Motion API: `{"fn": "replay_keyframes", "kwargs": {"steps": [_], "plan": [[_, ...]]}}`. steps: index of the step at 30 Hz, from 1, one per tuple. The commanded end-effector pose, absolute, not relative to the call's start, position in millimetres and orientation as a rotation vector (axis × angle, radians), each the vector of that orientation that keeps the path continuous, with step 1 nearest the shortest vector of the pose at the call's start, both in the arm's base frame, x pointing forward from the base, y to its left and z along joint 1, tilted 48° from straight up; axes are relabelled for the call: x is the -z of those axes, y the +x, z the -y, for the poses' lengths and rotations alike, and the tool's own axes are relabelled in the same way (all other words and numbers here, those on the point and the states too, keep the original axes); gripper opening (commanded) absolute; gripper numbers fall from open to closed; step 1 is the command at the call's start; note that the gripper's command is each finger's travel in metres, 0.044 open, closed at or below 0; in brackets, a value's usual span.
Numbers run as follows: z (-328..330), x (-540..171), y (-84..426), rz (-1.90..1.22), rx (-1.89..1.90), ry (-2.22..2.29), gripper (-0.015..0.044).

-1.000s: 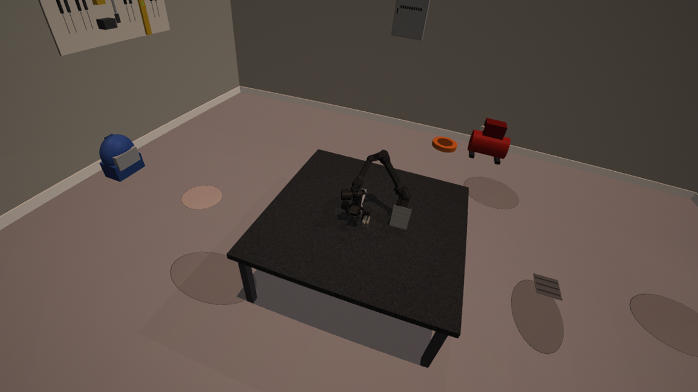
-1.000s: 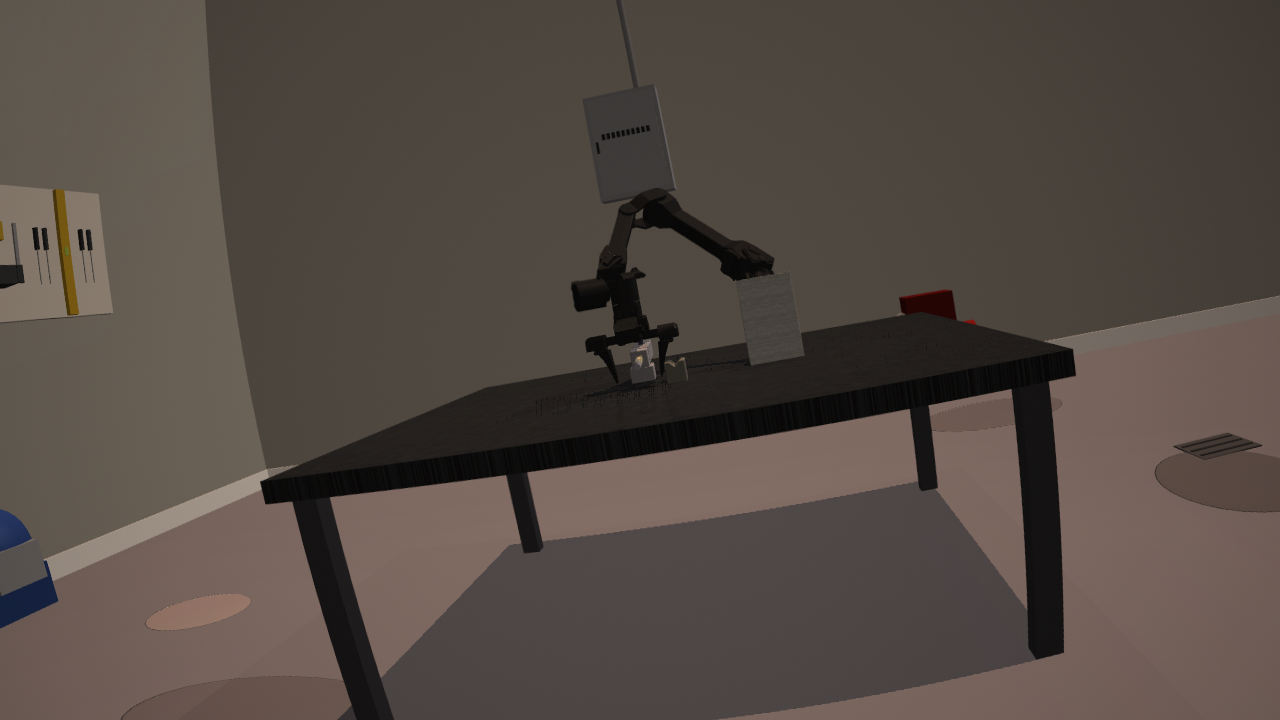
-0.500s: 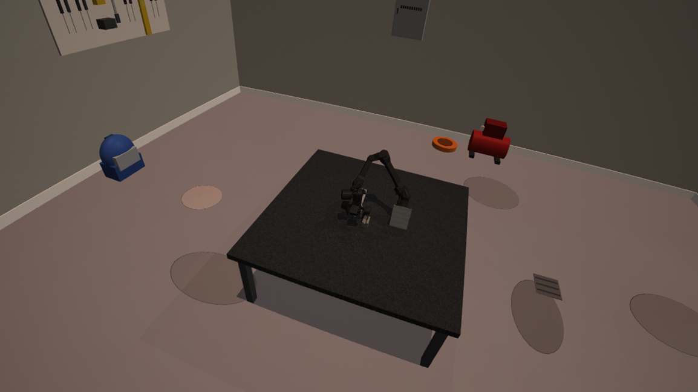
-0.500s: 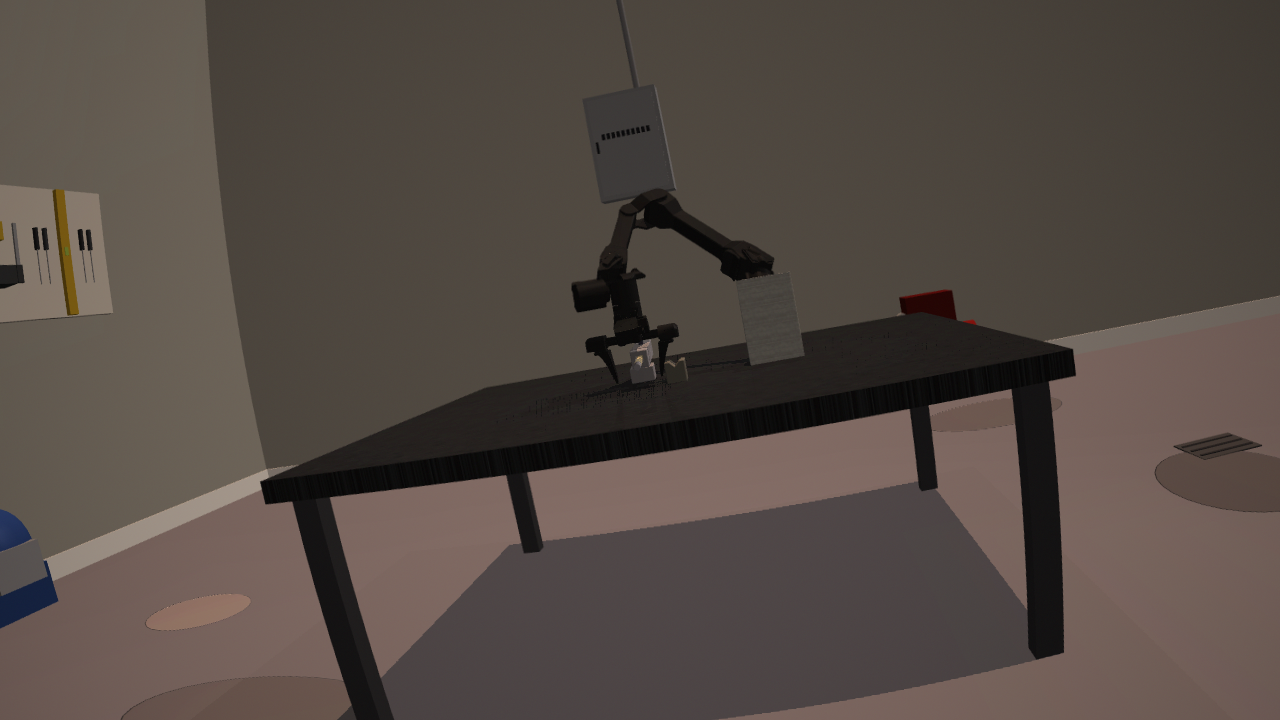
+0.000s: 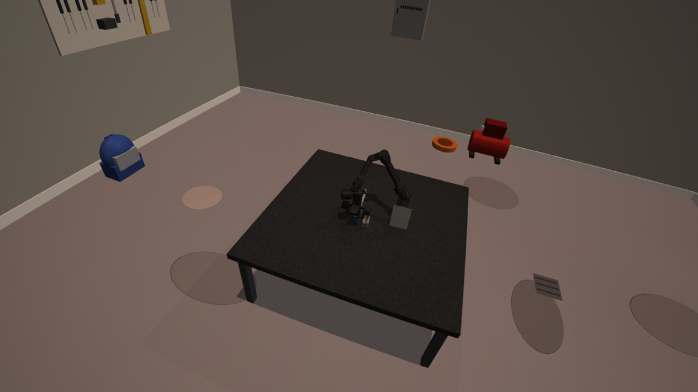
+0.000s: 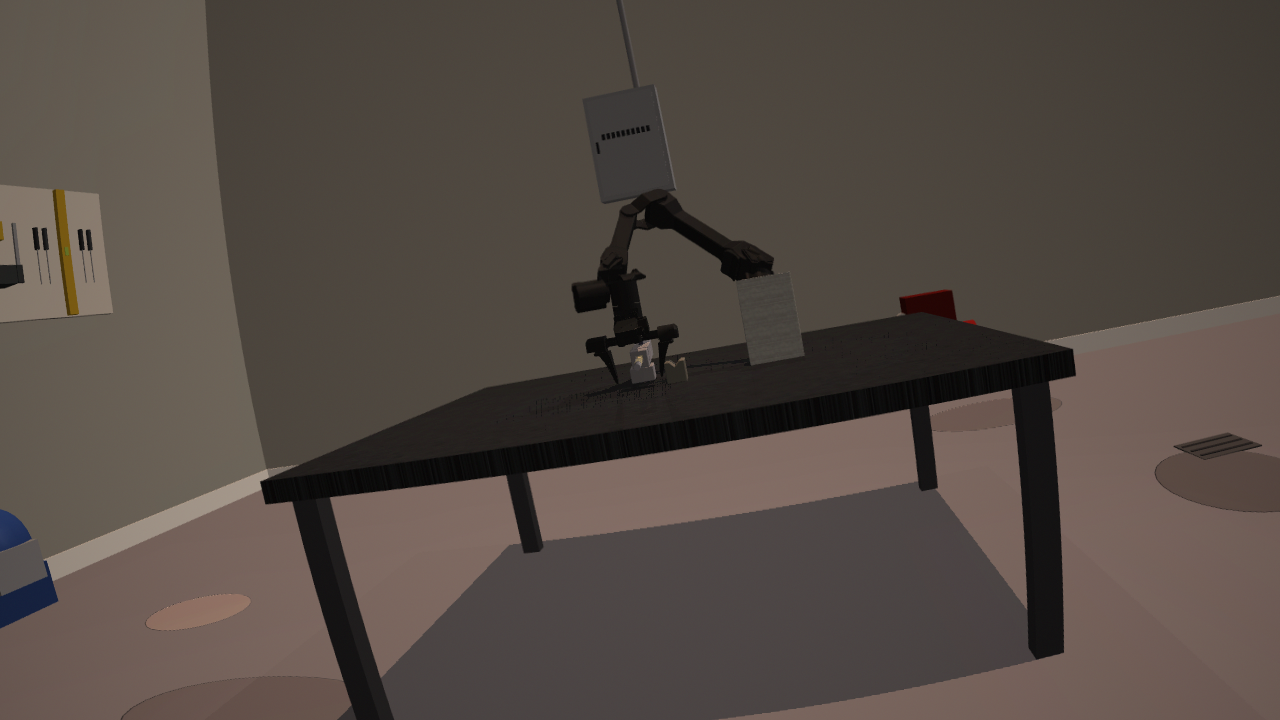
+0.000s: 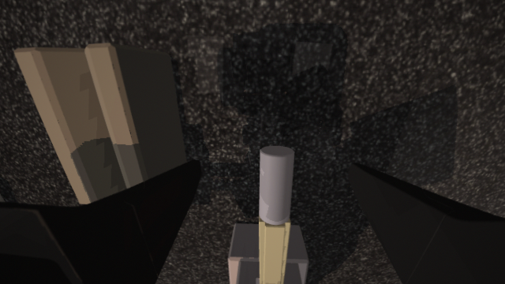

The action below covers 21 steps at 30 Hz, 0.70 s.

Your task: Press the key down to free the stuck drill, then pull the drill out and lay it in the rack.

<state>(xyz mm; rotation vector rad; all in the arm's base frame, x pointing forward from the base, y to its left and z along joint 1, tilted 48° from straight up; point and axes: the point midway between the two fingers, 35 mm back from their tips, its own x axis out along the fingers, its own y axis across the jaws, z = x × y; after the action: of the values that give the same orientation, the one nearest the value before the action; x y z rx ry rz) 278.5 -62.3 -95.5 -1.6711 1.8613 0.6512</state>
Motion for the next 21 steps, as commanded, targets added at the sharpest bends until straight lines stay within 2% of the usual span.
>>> {"fn": "replay_keyframes", "kwargs": {"steps": [1,17,21], "plan": [[65.3,95.2,277.1,-1.868,-0.654,-1.674,0.044],[62.5,95.5,278.5,-1.861,-0.651,-1.671,0.002],[62.5,95.5,278.5,-1.861,-0.651,-1.671,0.0]]}}
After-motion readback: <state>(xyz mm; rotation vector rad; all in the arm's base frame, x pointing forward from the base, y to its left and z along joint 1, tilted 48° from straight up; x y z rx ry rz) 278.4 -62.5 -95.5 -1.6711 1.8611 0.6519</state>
